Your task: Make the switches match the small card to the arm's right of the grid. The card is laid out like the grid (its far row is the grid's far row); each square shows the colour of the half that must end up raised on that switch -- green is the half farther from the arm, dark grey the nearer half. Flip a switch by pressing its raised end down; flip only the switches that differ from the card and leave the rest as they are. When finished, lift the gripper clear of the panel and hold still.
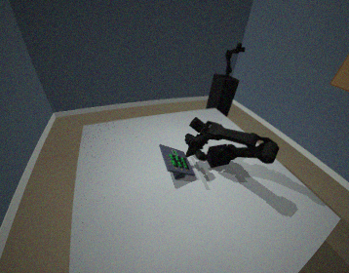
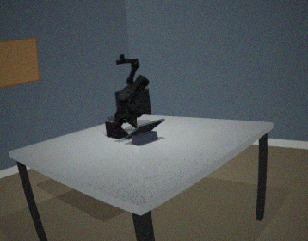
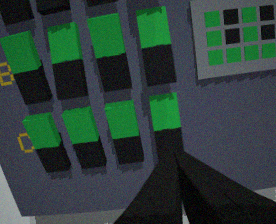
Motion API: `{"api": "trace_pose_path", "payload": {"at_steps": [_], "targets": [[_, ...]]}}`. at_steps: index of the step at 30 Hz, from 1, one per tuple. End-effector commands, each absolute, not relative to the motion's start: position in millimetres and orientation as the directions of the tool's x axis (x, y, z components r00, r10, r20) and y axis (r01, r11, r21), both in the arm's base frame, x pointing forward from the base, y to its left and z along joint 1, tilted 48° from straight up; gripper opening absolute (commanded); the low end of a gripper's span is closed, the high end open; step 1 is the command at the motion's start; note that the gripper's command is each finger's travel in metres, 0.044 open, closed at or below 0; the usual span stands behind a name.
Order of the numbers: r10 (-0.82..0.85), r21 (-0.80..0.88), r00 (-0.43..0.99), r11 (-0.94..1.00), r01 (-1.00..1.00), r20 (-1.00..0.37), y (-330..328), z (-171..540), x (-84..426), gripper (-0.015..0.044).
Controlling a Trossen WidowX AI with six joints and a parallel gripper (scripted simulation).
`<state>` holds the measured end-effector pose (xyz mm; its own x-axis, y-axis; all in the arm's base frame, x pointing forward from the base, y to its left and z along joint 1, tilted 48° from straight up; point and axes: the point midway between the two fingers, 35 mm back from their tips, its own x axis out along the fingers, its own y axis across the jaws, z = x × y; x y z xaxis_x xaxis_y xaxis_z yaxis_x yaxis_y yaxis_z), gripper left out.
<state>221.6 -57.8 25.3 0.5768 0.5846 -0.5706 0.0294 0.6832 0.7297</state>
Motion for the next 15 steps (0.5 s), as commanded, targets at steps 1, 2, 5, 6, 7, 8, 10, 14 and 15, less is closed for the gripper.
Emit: {"api": "trace_pose_path", "payload": {"at_steps": [1, 2, 5, 6, 7, 8, 10, 14, 15], "targets": [[0.587, 0.735, 0.577, 0.678, 0.032, -0.567, -53.6, 21.8, 223.9, 0.0000], [0.587, 0.735, 0.577, 0.678, 0.032, -0.567, -52.8, 21.0, 224.8, 0.0000], [0.588, 0.735, 0.577, 0.678, 0.032, -0.567, -50.2, 18.7, 227.1, 0.0000], [0.588, 0.735, 0.577, 0.678, 0.032, -0.567, -49.8, 18.3, 227.5, 0.0000], [0.588, 0.735, 0.577, 0.678, 0.032, -0.567, -49.6, 18.2, 227.6, 0.0000], [0.588, 0.735, 0.577, 0.678, 0.032, -0.567, -49.6, 18.2, 227.6, 0.0000], [0.588, 0.735, 0.577, 0.678, 0.032, -0.567, -49.6, 18.2, 227.6, 0.0000], [0.588, 0.735, 0.577, 0.678, 0.032, -0.567, -49.6, 18.2, 227.6, 0.0000], [0.588, 0.735, 0.577, 0.678, 0.032, -0.567, -49.6, 18.2, 227.6, 0.0000]]}}
